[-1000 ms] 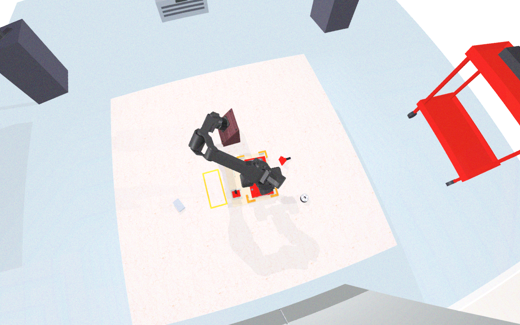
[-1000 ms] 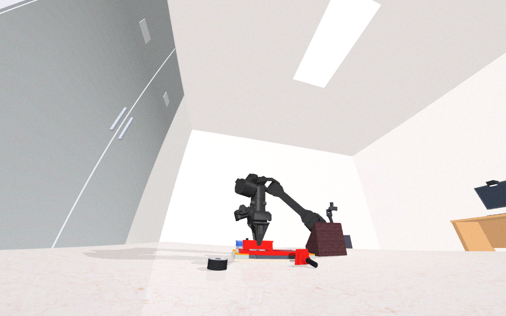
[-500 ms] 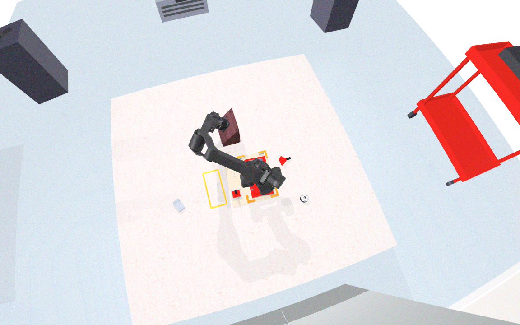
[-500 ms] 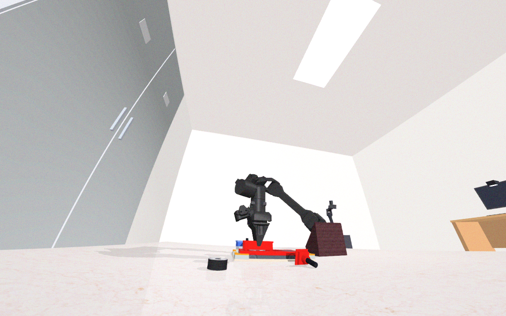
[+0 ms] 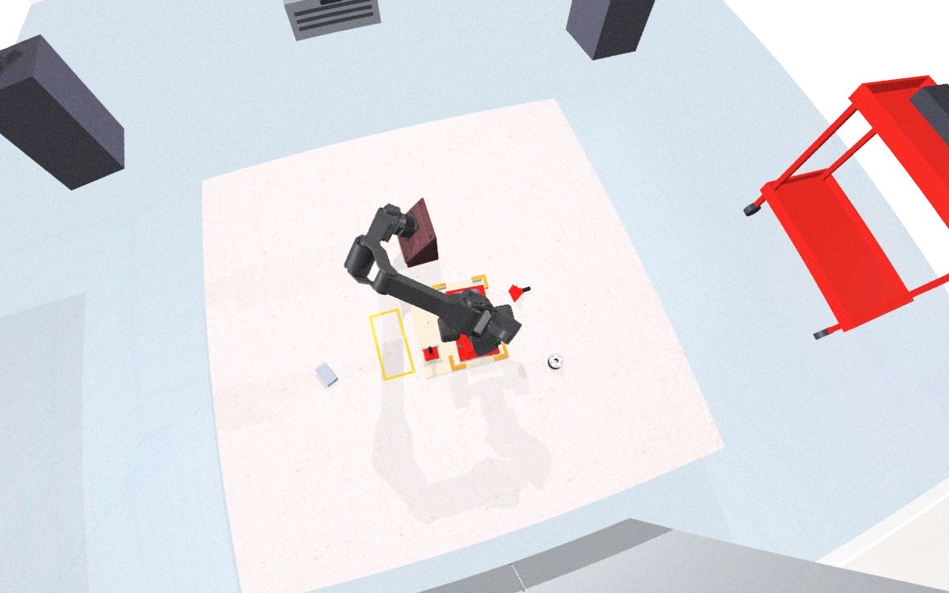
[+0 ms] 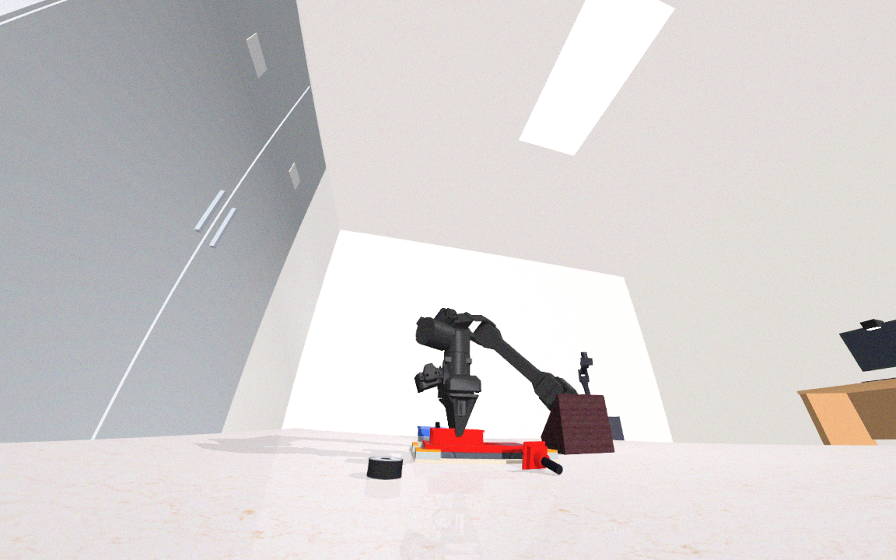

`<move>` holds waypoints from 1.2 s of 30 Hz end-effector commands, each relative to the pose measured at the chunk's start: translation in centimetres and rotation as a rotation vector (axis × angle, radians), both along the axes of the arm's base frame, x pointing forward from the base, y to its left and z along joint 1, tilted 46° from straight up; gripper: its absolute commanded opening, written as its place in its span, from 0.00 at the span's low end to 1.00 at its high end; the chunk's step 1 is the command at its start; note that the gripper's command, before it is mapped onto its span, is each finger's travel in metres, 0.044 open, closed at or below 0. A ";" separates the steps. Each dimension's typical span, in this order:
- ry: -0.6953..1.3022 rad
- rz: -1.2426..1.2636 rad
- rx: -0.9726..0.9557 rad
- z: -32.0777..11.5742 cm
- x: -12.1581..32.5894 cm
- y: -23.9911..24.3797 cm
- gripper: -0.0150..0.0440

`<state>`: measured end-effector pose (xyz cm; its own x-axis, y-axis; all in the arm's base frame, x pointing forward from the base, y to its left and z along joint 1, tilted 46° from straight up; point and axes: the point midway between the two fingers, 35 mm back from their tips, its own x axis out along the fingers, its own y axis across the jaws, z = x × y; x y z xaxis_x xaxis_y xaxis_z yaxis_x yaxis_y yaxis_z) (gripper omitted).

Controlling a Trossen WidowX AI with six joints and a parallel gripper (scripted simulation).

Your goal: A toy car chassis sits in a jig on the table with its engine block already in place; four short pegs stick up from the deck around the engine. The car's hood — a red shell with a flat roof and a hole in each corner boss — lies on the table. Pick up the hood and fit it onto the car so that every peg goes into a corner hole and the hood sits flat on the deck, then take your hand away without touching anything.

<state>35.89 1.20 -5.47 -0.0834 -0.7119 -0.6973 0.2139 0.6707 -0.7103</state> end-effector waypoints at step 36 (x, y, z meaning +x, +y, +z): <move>-0.002 -0.001 0.003 4.9 0.6 5.1 1.00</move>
<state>36.51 6.22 -0.59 -0.0809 -0.7131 -0.6964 0.2119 0.6704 -0.7111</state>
